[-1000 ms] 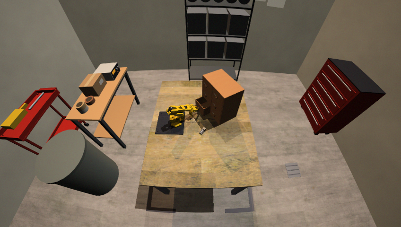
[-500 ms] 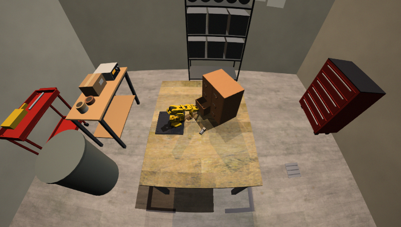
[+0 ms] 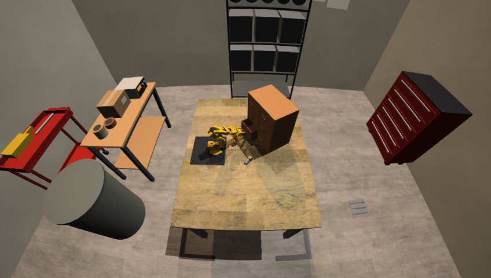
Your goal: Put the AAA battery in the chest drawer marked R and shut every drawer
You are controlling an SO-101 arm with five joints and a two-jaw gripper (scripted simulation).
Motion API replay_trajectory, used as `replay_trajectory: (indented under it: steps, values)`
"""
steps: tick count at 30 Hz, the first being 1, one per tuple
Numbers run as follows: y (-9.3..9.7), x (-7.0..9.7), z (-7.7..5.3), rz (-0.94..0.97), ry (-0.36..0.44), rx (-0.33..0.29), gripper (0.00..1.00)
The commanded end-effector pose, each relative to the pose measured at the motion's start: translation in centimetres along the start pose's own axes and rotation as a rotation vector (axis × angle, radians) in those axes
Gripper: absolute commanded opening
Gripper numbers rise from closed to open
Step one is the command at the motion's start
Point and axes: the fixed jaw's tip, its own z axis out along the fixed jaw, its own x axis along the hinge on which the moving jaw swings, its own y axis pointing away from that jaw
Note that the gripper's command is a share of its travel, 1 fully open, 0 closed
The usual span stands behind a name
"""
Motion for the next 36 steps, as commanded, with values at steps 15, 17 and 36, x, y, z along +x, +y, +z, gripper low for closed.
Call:
replay_trajectory:
  steps: [15, 17, 36]
  values:
    - [-0.2, 1.0, 1.4, 0.006, 0.001, 0.007, 0.0]
    - [-0.1, 1.2, 1.6, 0.007, 0.001, 0.006, 0.0]
    - [0.0, 2.2, 3.1, 0.011, 0.001, 0.001, 0.0]
